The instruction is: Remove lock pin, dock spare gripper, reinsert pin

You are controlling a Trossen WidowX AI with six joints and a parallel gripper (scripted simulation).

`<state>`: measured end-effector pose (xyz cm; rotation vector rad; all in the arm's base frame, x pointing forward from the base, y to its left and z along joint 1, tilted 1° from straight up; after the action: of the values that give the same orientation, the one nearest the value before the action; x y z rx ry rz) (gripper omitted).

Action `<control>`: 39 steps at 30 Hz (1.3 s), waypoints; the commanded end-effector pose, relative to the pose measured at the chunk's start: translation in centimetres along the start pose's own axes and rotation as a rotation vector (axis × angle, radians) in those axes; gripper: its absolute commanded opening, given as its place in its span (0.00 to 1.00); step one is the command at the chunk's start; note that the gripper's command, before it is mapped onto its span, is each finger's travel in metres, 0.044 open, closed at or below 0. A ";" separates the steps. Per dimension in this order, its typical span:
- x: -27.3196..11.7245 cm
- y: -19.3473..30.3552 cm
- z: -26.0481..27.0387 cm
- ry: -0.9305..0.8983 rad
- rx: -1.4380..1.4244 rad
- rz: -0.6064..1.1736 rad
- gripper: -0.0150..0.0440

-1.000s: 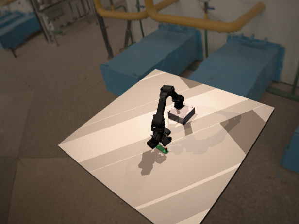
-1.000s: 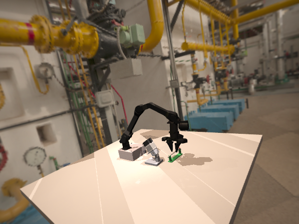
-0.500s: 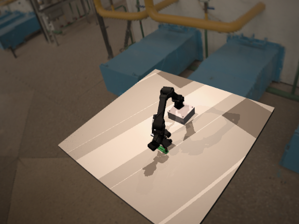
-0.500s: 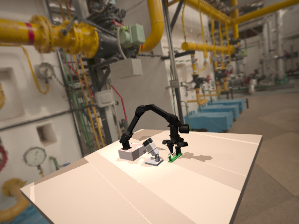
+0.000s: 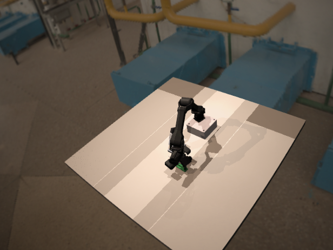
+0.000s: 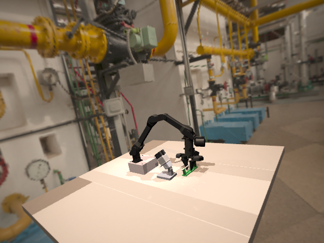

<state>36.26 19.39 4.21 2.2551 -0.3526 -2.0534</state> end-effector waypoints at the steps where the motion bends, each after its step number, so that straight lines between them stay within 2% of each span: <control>1: 0.1 -0.1 0.0 -0.003 0.004 -0.003 0.38; 4: 0.1 -0.1 0.0 -0.003 0.004 -0.003 0.25; 15: -0.1 0.0 0.0 -0.003 0.004 -0.003 0.25; 33: -6.4 1.6 -0.4 -0.003 0.004 -0.003 0.25; 39: -6.0 1.5 -0.5 -0.001 0.002 -0.001 0.25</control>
<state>36.09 19.20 10.56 2.2588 -0.3533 -2.0547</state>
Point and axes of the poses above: the point midway between the two fingers, 35 mm back from their tips, its own x axis out along the fingers, its own z axis across the jaws, y = z × x, the point moved 5 cm from there along -x, back along the fingers, and after that the axes turned 14 degrees about x, right-handed, at the moved point
